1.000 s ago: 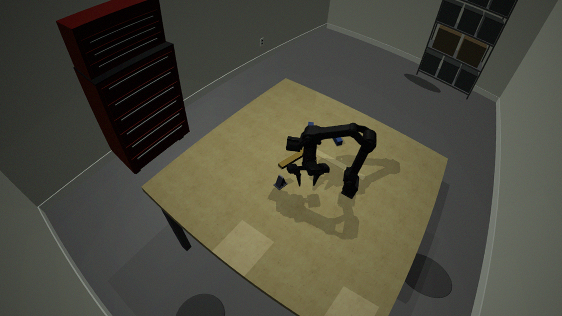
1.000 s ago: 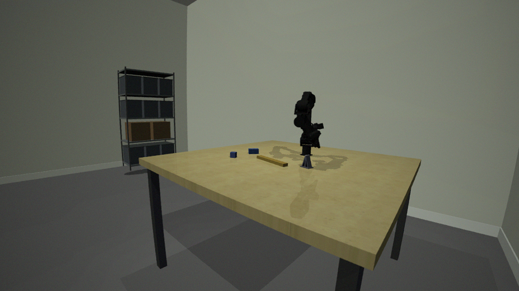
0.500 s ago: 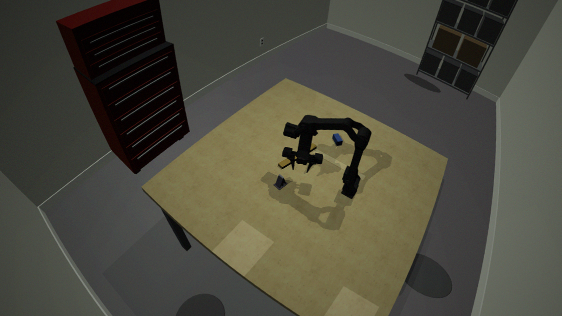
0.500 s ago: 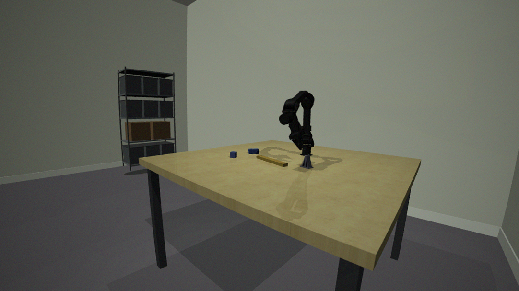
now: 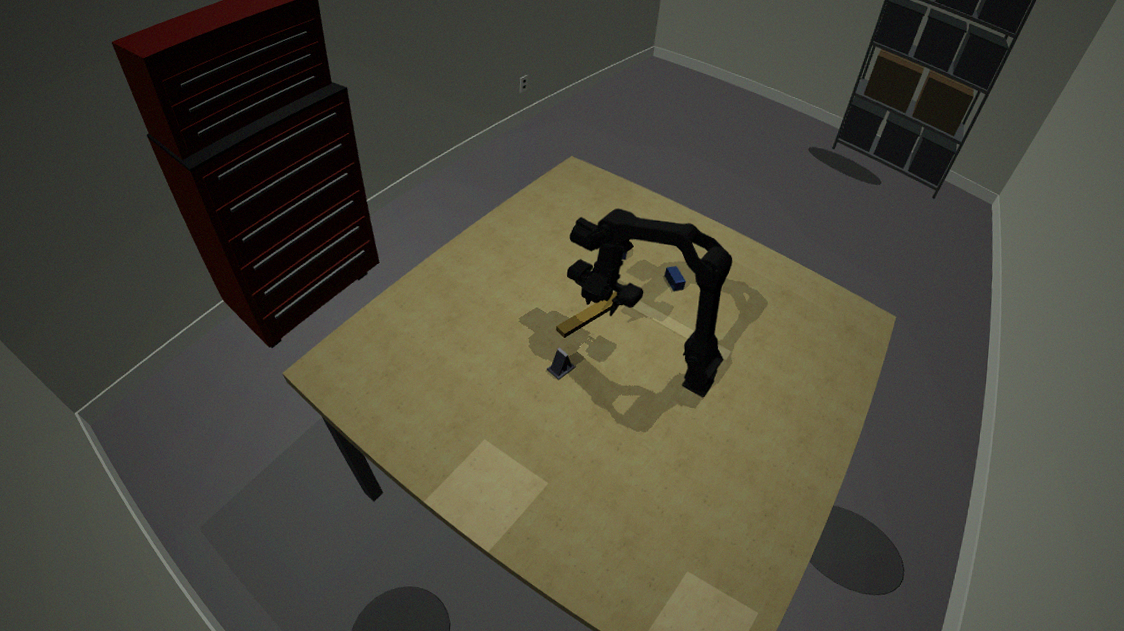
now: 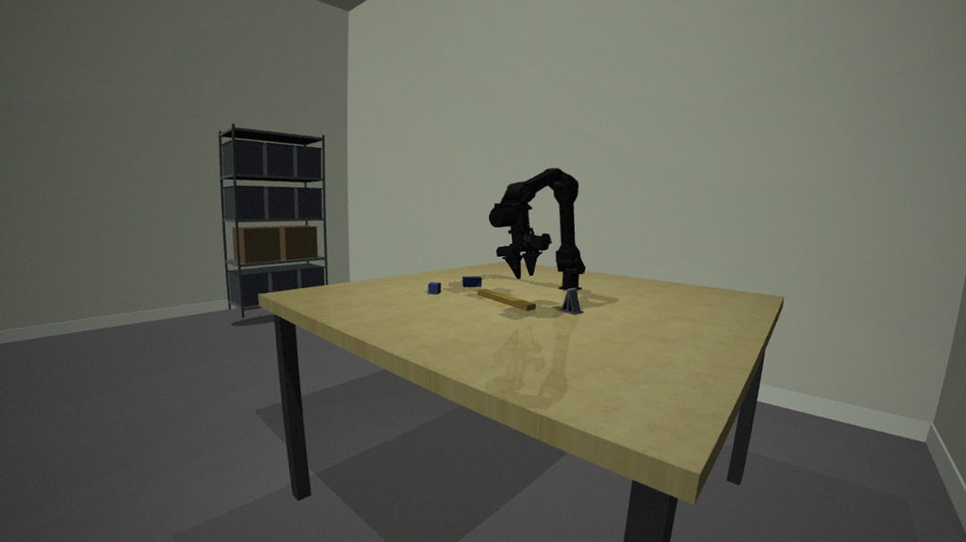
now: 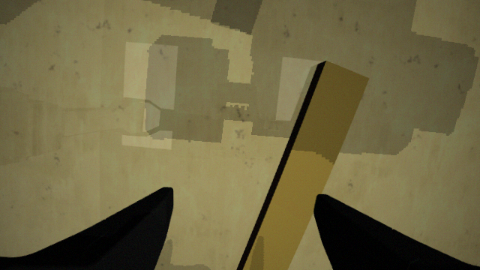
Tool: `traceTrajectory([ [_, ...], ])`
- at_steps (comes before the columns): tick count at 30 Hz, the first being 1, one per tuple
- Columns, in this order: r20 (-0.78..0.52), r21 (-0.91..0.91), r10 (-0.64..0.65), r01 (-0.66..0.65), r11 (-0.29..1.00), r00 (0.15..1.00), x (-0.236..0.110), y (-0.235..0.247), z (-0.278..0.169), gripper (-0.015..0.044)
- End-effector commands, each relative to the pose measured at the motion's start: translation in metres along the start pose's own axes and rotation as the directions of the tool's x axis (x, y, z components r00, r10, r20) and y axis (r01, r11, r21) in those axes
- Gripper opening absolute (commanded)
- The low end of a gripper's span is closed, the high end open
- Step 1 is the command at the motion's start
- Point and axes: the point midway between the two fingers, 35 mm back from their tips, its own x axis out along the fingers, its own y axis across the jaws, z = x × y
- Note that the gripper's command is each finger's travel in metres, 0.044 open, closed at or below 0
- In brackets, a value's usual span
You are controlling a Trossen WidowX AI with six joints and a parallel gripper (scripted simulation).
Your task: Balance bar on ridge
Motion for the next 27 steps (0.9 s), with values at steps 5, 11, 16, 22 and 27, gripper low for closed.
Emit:
traceTrajectory([
  [5, -0.097, 0.186, -0.026, 0.044, 0.982, 0.995, -0.007, -0.018, -0.049, 0.0315],
  [11, -0.146, 0.267, -0.030, 0.069, 0.961, 0.989, -0.011, -0.024, -0.074, 0.0315],
  [16, -0.146, 0.267, -0.030, 0.069, 0.961, 0.989, 0.006, -0.025, -0.077, 0.0315],
  [22, -0.146, 0.267, -0.030, 0.069, 0.961, 0.989, 0.033, -0.025, -0.081, 0.0315],
  [27, -0.146, 0.267, -0.030, 0.069, 0.961, 0.989, 0.035, -0.025, -0.081, 0.0315],
])
